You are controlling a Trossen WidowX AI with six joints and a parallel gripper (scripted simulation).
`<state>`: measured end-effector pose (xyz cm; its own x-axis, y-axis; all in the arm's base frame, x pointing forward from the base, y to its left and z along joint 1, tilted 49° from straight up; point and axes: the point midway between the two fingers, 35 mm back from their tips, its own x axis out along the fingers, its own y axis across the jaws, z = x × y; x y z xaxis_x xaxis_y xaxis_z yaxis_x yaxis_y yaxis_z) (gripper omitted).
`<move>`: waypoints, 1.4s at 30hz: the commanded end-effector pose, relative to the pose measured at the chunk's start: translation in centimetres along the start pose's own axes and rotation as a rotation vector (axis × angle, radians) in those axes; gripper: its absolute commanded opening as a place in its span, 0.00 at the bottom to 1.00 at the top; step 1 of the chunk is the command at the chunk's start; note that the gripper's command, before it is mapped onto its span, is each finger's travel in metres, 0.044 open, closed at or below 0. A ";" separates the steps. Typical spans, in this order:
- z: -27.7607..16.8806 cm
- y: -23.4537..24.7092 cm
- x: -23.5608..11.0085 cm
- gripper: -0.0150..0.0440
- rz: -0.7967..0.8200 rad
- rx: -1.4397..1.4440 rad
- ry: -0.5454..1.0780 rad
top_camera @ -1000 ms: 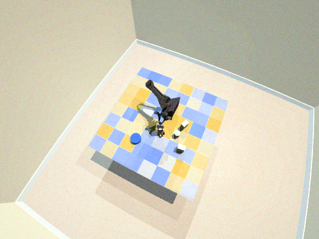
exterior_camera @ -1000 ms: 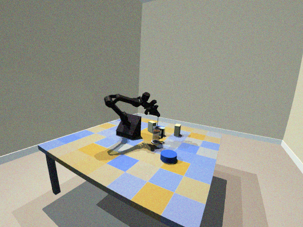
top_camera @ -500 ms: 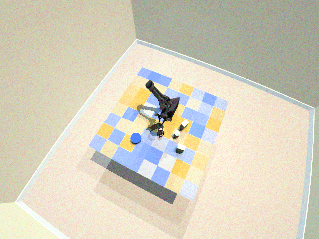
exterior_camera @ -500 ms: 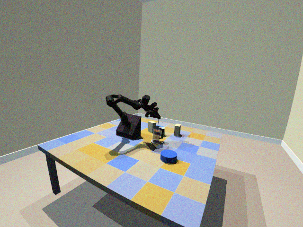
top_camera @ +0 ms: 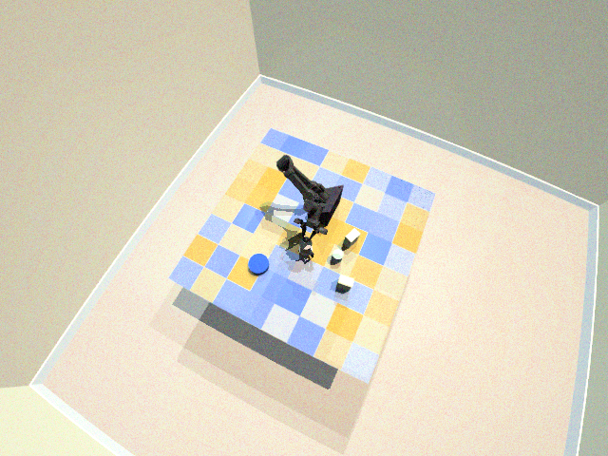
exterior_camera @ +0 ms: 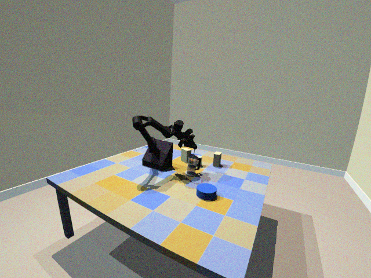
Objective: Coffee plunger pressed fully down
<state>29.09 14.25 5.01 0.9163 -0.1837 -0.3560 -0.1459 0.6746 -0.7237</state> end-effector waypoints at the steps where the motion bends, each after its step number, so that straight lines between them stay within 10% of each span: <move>1: -1.9 0.1 0.6 0.47 0.004 -0.027 0.034; 42: -2.7 0.1 2.5 0.47 -0.004 -0.030 0.026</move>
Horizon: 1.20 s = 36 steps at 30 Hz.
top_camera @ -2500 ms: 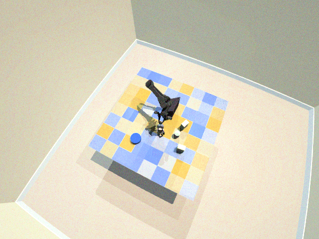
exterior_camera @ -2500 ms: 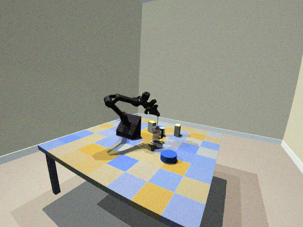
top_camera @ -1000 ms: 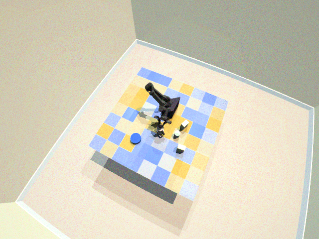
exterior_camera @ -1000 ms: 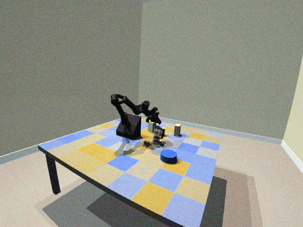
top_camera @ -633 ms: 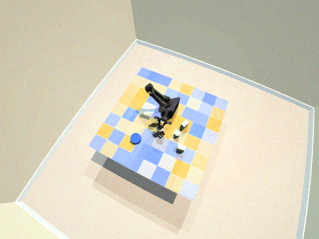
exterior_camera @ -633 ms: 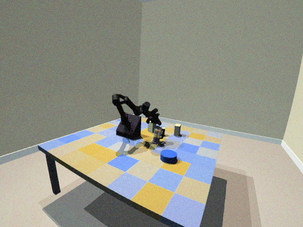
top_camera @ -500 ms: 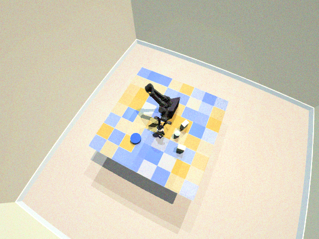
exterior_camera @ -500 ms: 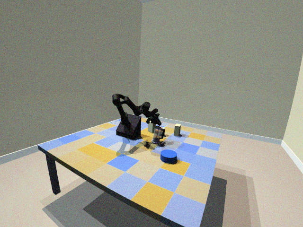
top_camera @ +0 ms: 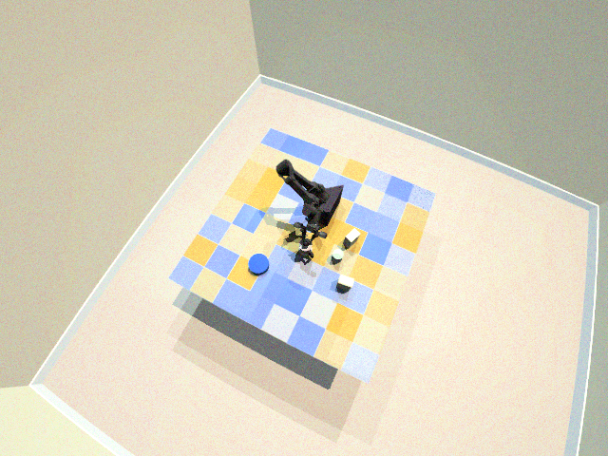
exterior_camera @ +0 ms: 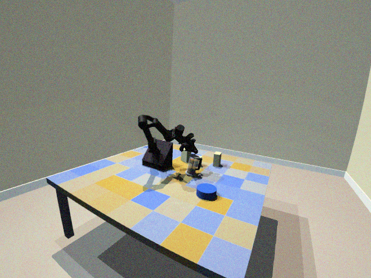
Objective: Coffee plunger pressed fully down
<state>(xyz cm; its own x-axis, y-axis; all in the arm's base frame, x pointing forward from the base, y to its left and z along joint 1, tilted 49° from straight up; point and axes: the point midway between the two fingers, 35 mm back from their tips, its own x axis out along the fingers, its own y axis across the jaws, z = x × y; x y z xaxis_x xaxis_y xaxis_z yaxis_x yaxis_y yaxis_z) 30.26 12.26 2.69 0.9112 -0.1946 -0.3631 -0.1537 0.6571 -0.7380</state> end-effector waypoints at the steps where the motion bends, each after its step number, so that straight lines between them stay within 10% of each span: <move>1: 0.0 0.0 0.0 0.47 0.000 0.000 0.000; 9: 0.0 0.0 0.0 0.47 0.000 0.000 0.000; 21: 0.0 0.0 0.0 1.00 0.000 0.000 0.000; 36: 5.4 -0.9 -6.1 1.00 0.004 -0.006 0.015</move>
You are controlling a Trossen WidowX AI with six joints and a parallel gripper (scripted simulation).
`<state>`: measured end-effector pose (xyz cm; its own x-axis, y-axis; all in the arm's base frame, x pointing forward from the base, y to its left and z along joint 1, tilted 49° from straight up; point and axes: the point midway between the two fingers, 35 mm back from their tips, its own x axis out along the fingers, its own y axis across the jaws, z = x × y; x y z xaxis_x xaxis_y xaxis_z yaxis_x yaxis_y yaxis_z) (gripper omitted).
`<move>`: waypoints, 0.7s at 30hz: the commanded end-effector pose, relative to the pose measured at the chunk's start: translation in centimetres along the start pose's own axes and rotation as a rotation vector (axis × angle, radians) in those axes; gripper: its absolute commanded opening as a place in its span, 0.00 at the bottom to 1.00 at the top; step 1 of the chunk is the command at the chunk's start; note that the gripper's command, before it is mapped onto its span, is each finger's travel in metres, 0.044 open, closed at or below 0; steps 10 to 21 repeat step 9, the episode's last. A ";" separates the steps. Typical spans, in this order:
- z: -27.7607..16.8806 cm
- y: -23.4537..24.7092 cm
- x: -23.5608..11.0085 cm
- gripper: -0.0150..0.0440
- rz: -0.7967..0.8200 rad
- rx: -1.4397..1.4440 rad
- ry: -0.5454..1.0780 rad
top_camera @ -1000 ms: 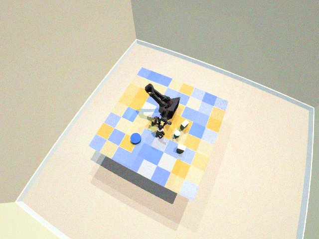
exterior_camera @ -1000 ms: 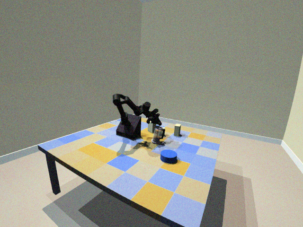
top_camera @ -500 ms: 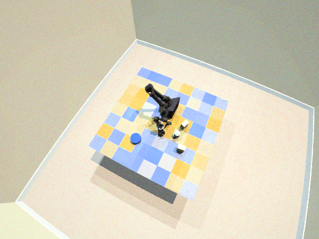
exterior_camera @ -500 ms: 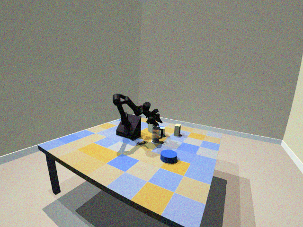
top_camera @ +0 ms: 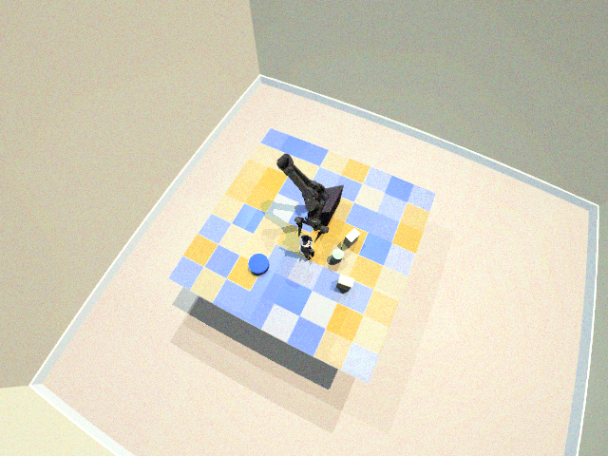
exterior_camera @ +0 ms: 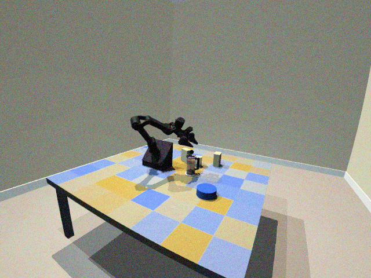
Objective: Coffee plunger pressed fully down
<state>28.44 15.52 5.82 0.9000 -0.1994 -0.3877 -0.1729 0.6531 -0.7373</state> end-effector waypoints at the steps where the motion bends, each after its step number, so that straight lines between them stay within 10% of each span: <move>1: 2.0 -1.1 -2.9 1.00 -0.014 0.004 -0.007; 21: 1.9 -1.0 -3.0 1.00 -0.014 0.004 -0.007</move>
